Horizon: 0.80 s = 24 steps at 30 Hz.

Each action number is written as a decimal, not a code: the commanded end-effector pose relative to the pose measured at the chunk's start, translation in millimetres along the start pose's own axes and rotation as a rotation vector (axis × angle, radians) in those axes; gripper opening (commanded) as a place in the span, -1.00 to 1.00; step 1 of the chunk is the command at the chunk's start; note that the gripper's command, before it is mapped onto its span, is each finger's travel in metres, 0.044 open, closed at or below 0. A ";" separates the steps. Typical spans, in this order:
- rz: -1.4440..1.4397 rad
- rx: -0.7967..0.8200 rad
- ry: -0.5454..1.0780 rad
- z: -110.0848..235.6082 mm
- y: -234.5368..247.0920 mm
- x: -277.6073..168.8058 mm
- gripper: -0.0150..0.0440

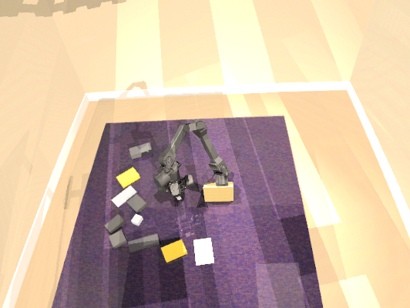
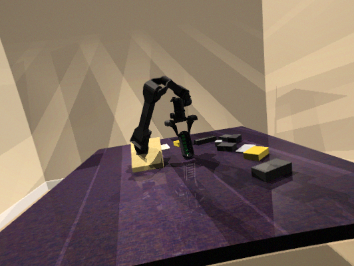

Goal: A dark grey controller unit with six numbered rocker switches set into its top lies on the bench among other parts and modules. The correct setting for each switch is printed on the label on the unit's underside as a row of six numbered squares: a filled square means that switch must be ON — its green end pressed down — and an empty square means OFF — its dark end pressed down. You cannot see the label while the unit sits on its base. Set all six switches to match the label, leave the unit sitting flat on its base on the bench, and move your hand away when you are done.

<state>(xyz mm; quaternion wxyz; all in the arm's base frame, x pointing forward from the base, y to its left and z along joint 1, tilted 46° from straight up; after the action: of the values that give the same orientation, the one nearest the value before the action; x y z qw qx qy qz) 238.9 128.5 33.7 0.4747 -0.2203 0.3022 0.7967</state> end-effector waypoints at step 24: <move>0.003 0.027 0.007 -16.7 -1.2 19.7 0.65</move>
<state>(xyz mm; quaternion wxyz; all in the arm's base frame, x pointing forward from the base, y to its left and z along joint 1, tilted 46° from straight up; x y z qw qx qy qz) 235.0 136.2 16.7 0.4753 -0.2199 0.2997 0.7975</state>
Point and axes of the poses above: the point midway between the two fingers, 35 mm back from their tips, its own z axis back along the fingers, its own y axis across the jaws, x = y × z, the point moved 4 cm from there along z, back along the fingers, and after that the axes turned 12 degrees about z, right-handed, at the moved point
